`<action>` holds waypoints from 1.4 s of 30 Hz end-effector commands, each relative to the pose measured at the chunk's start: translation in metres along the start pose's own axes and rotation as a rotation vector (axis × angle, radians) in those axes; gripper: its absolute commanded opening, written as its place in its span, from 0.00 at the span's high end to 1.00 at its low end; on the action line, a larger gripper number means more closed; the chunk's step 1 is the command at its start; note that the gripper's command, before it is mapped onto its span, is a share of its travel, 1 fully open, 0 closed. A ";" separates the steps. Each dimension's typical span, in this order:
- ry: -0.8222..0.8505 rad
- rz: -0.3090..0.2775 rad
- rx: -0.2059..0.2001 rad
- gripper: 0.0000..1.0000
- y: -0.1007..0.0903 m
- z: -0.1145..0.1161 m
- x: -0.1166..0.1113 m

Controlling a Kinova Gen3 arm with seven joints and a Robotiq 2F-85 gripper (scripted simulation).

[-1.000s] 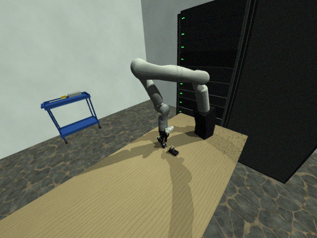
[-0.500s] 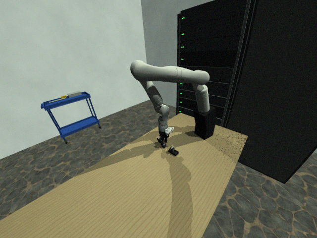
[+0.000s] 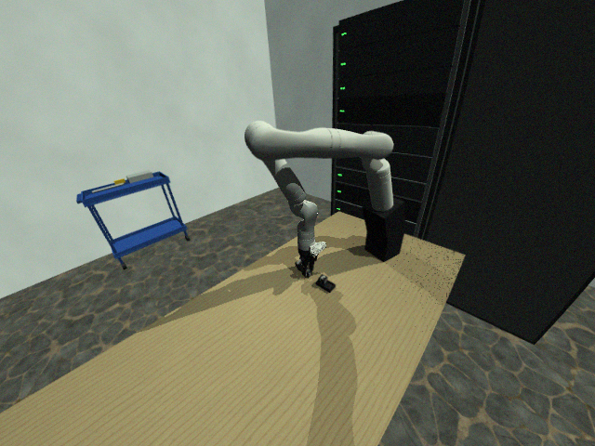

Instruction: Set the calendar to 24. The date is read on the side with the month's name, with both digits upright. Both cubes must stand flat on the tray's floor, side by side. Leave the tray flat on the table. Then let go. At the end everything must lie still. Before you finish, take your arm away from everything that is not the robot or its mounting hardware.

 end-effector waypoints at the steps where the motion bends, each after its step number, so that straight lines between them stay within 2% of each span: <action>1: 0.002 -0.002 0.011 0.54 0.003 0.004 0.000; 38: 0.002 -0.002 0.011 0.54 0.002 0.004 0.000; 39: 0.002 -0.002 0.011 0.74 0.002 0.004 0.000; 42: 0.002 -0.002 0.011 0.74 0.002 0.004 0.000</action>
Point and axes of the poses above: the point where the finger pads meet when closed, its own y axis out along the fingers, its own z axis across the jaws, x = y × z, the point moved 2 cm from there along -y, back along the fingers, and after that the axes turned 5 degrees about y, right-handed, at the moved point
